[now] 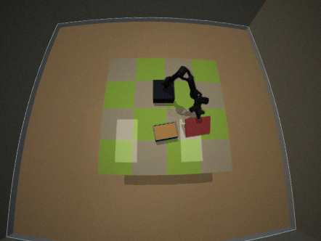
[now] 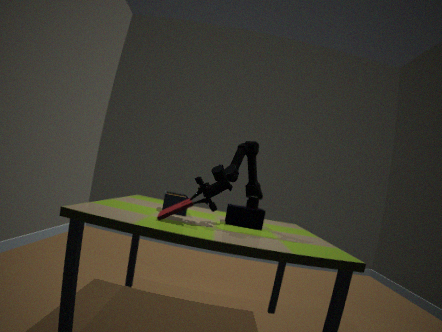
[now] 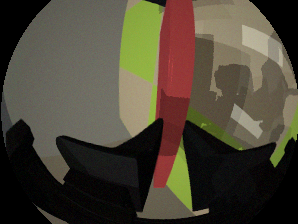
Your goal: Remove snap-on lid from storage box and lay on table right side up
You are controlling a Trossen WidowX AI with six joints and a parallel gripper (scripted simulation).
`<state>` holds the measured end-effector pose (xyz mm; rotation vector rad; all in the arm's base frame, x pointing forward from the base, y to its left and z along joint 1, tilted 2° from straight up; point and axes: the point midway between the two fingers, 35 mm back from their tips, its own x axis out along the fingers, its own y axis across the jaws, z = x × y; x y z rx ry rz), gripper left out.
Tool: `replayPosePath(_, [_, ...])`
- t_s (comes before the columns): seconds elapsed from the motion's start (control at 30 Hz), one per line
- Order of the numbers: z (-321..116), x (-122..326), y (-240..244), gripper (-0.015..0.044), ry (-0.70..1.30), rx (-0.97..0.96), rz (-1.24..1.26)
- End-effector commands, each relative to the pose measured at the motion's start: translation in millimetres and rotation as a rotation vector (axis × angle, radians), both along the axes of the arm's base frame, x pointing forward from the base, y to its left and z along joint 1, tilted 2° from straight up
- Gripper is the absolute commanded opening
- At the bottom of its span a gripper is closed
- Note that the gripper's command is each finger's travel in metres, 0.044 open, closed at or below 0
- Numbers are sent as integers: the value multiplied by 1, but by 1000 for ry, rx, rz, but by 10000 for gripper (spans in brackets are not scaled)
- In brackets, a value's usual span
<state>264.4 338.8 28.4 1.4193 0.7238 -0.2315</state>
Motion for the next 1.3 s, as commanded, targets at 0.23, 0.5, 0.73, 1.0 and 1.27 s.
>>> replayPosePath(0.23, [-21,-2,-5,0,20,-31,2])
replayPosePath(0.5, [-28,-2,-5,0,20,-31,2])
replayPosePath(0.73, [-33,-1,-5,0,20,-31,2])
replayPosePath(1.0, [-40,-1,-5,0,20,-31,2])
replayPosePath(1.27, [-46,-1,-5,0,20,-31,2])
